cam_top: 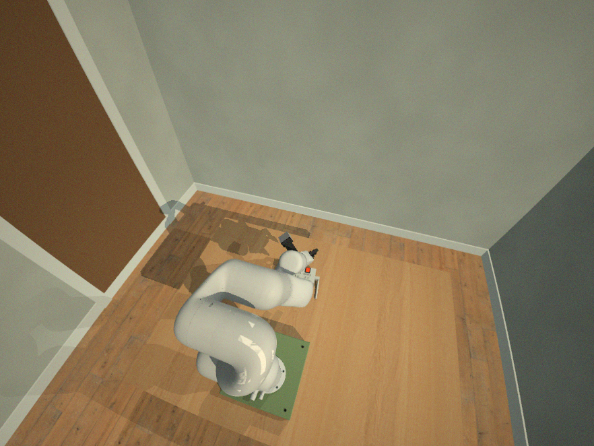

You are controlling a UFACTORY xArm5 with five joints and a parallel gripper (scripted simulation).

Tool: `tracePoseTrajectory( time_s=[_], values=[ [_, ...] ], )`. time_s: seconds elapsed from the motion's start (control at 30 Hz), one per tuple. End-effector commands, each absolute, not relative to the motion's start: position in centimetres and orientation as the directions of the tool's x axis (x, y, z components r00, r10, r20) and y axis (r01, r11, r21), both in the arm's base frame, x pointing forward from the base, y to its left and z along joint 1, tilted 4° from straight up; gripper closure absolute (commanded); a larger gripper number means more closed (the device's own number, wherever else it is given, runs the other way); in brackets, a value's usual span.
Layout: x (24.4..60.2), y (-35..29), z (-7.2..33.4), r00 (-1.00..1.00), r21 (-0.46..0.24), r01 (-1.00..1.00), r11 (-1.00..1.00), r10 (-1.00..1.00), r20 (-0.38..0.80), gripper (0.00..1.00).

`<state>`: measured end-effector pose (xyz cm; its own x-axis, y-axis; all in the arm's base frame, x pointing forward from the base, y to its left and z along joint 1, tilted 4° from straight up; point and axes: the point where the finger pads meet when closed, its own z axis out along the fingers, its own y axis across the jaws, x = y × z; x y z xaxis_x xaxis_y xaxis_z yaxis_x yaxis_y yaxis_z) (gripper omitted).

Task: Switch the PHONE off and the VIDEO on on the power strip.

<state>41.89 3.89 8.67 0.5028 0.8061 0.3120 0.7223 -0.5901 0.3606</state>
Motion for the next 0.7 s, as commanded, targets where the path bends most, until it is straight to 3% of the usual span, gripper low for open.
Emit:
tracePoseTrajectory(
  time_s=[0.0,0.53,0.57,0.67],
  values=[
    [42.00,3.90,8.79,0.502,0.363,0.721,-0.590,0.806,0.314,0.00],
    [42.00,3.90,8.79,0.502,0.363,0.721,-0.590,0.806,0.314,0.00],
    [42.00,3.90,8.79,0.502,0.363,0.721,-0.590,0.806,0.314,1.00],
    [42.00,3.90,8.79,0.502,0.363,0.721,-0.590,0.806,0.314,1.00]
  ],
)
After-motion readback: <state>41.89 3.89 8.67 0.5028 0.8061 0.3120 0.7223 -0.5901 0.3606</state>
